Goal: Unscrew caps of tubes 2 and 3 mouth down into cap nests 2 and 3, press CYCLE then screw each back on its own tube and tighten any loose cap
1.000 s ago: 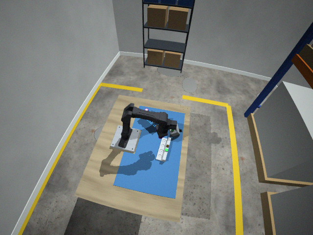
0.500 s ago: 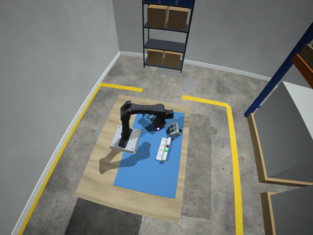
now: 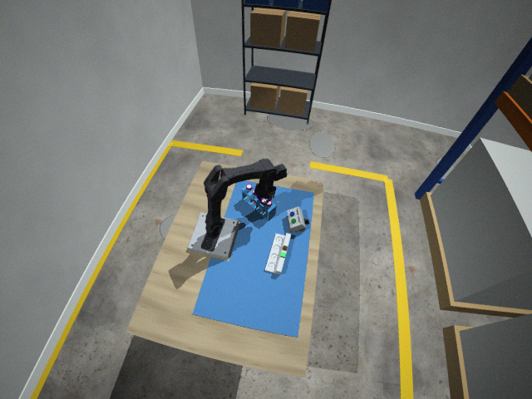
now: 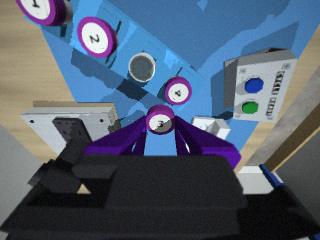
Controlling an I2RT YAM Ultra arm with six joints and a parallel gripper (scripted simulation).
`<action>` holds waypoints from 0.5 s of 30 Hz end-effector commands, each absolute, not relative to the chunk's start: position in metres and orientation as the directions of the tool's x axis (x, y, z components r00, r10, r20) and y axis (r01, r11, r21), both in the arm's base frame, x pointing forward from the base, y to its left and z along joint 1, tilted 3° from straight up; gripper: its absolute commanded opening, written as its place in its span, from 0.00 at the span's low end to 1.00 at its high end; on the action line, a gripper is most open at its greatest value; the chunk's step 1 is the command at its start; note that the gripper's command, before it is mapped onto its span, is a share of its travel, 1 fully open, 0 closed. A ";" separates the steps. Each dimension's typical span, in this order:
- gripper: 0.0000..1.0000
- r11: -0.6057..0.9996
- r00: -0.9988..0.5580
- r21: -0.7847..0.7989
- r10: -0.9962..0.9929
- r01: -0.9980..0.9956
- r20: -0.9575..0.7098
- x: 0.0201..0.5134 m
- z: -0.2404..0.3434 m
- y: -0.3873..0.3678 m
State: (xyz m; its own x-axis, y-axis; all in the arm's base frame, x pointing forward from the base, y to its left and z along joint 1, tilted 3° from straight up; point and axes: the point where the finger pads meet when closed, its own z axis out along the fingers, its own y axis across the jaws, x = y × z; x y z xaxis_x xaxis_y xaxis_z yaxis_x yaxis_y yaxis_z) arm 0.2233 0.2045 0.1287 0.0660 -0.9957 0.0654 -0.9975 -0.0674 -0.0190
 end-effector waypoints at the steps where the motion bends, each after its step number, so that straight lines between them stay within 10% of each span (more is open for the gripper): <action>1: 0.00 -0.010 0.008 -0.041 -0.999 -0.999 0.042 0.214 0.135 0.228; 15: 0.00 -0.010 0.008 -0.040 -0.999 -0.999 0.041 0.201 0.124 0.252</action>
State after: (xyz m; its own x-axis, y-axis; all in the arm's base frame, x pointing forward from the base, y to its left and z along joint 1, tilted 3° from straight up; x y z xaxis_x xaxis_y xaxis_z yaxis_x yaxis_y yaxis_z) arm 0.1991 0.2501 0.1253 0.0202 -0.9982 0.0561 -0.9993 -0.0219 -0.0292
